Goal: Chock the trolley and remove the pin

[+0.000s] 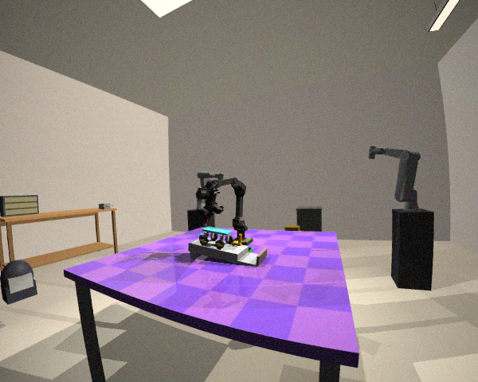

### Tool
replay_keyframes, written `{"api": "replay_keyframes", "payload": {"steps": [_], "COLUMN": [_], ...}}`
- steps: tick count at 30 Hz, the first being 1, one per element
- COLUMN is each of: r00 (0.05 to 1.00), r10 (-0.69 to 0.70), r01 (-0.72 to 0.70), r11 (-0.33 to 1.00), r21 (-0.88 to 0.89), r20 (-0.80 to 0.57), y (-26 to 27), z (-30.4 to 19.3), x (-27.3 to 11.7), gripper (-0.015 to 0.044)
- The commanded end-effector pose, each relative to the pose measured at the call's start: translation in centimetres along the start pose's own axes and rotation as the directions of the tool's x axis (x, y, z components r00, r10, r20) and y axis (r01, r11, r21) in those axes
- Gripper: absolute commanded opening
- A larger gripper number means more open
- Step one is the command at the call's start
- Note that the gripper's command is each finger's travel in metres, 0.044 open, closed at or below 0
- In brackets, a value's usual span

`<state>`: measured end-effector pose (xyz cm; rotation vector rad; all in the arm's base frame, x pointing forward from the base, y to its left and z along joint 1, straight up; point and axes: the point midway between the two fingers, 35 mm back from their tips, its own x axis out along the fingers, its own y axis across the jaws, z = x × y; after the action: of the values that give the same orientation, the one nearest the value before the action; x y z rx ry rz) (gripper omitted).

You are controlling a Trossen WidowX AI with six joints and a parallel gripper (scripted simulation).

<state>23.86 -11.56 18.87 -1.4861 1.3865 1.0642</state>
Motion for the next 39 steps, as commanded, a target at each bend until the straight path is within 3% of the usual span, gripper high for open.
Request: {"api": "replay_keyframes", "payload": {"steps": [1,39], "r00": [1.000,1.000], "r10": [-0.006,-0.006], "r01": [0.006,0.006], "r11": [1.000,1.000], "r21": [-0.002,-0.002], "r20": [0.000,0.013], "y": [0.7,0.3], "z": [0.0,13.3], "x": [-0.2,-1.6], "gripper": [0.0000,0.0000]}}
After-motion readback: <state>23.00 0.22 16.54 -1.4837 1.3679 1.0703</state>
